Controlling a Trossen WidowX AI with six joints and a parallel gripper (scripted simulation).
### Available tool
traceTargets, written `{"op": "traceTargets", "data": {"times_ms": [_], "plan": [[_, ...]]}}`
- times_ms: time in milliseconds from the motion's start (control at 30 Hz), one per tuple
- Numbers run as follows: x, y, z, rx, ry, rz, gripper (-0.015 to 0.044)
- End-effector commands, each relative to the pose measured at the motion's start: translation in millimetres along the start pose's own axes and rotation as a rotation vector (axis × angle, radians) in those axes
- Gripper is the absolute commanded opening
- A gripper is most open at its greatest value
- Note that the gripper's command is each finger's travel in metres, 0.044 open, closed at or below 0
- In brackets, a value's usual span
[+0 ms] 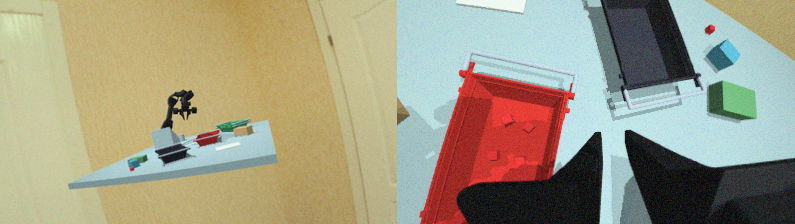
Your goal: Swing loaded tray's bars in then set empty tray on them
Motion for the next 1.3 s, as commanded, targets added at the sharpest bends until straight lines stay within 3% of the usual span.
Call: {"op": "traceTargets", "data": {"times_ms": [0,500,1267], "plan": [[27.4,-2.1,-13.4,0.041,0.181,0.060,0.0082],[158.3,5.7,-156.9,0.343,1.246,0.492,0.0082],[168.9,-43.9,-188.9,0.349,1.257,0.500,0.0082]]}}
Point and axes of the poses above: the point midway between the two fingers, 35 mm back from their tips, its own y axis back along the fingers, its own x axis across the jaws, z = x × y, the point moved 9 cm from there along y, back along the fingers, and after that the axes turned 5 degrees about -y, right-handed, at the moved point
